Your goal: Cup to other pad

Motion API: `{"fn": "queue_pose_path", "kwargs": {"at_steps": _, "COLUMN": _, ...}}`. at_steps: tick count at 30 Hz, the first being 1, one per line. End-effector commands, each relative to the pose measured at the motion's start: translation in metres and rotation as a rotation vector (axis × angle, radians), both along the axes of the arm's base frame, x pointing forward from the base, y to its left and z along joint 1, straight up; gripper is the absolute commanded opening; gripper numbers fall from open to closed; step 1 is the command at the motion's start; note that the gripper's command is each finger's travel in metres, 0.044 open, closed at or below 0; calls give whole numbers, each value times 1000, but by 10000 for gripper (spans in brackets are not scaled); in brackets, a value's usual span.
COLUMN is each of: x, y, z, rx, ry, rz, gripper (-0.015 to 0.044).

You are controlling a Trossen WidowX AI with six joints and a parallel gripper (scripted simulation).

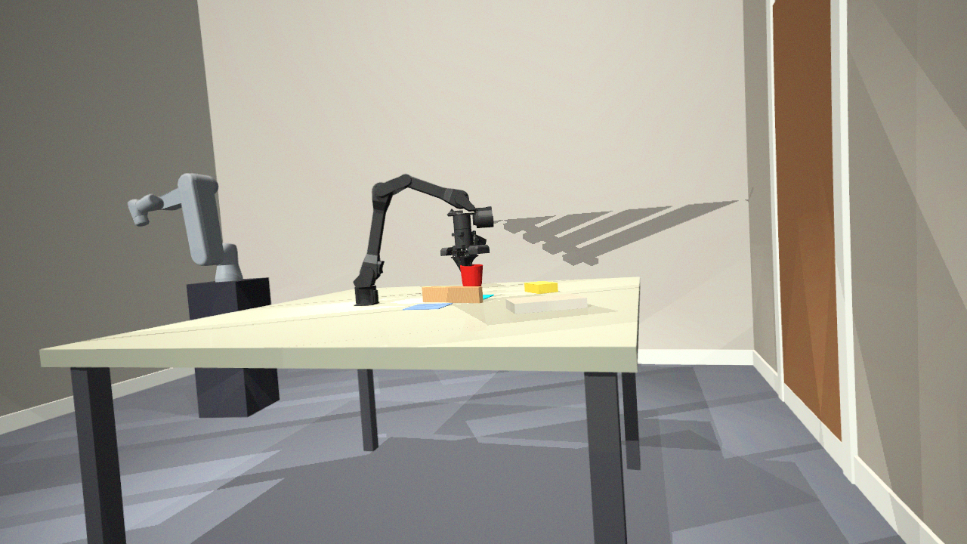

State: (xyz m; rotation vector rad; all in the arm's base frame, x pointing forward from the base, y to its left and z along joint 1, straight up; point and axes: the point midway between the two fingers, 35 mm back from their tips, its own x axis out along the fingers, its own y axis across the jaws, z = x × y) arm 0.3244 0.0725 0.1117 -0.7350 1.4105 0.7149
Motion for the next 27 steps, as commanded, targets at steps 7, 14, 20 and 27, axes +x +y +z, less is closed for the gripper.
{"fn": "queue_pose_path", "kwargs": {"at_steps": 7, "x": -1, "y": 1, "z": -14, "rx": 2, "ry": 6, "rz": -4, "gripper": 0}}
{"fn": "queue_pose_path", "kwargs": {"at_steps": 14, "x": -2, "y": 1, "z": -22, "rx": 2, "ry": 6, "rz": -4, "gripper": 0}}
{"fn": "queue_pose_path", "kwargs": {"at_steps": 20, "x": -2, "y": 1, "z": -29, "rx": 2, "ry": 6, "rz": -4, "gripper": 0}}
{"fn": "queue_pose_path", "kwargs": {"at_steps": 27, "x": -1, "y": 1, "z": -26, "rx": 0, "ry": 2, "rz": 0, "gripper": 0}}
